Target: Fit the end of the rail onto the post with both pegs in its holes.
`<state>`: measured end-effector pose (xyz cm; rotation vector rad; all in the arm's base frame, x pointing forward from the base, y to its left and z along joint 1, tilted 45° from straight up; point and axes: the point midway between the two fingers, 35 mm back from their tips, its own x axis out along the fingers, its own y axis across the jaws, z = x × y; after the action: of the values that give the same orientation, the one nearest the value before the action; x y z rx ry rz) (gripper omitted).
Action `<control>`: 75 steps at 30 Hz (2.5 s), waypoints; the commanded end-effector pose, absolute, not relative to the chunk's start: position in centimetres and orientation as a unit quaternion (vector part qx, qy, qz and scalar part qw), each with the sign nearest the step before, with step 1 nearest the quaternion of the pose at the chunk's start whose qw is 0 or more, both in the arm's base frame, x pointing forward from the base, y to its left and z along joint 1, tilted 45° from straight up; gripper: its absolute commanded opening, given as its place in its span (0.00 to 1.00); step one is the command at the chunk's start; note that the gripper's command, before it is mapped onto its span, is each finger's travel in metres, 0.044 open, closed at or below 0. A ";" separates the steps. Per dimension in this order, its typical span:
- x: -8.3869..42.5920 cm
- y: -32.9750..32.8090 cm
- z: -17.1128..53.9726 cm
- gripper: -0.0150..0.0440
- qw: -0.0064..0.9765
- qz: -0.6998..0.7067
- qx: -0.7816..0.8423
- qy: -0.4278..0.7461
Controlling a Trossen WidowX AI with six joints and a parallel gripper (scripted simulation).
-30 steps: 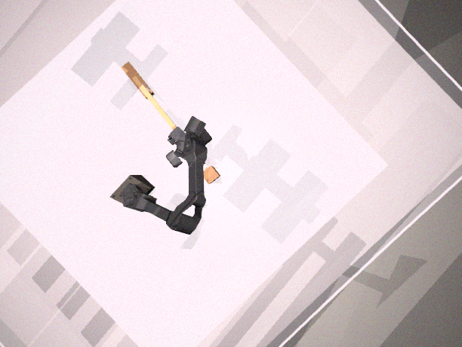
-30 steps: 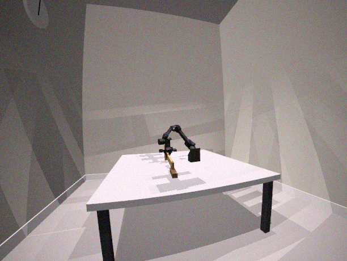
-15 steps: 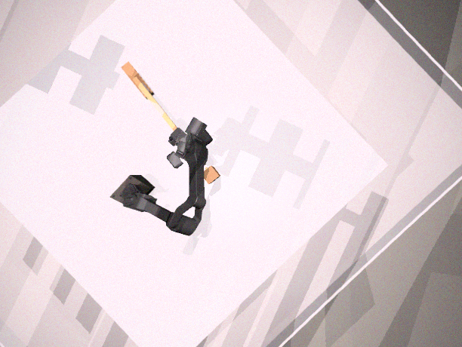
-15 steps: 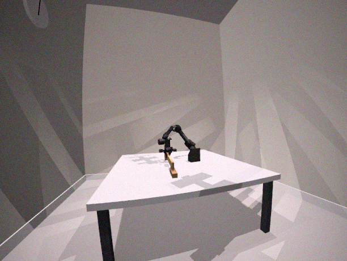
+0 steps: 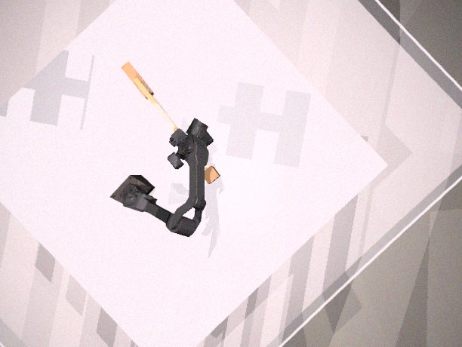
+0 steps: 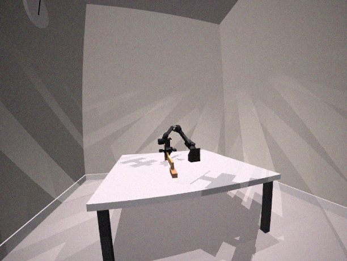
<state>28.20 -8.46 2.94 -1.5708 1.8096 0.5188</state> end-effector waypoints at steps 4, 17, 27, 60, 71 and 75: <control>28.2 -8.5 3.3 0.25 0.338 0.199 -0.605 0.693; 28.1 -8.9 3.5 0.25 0.338 0.199 -0.605 0.693; 28.0 -9.1 3.7 0.25 0.337 0.199 -0.605 0.693; 28.0 -9.1 4.0 0.25 0.337 0.199 -0.605 0.693; 28.0 -8.9 3.7 0.25 0.338 0.199 -0.605 0.693; 28.0 -8.9 3.6 0.25 0.338 0.199 -0.605 0.693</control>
<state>27.91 -9.13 3.65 -1.5710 1.8139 0.5183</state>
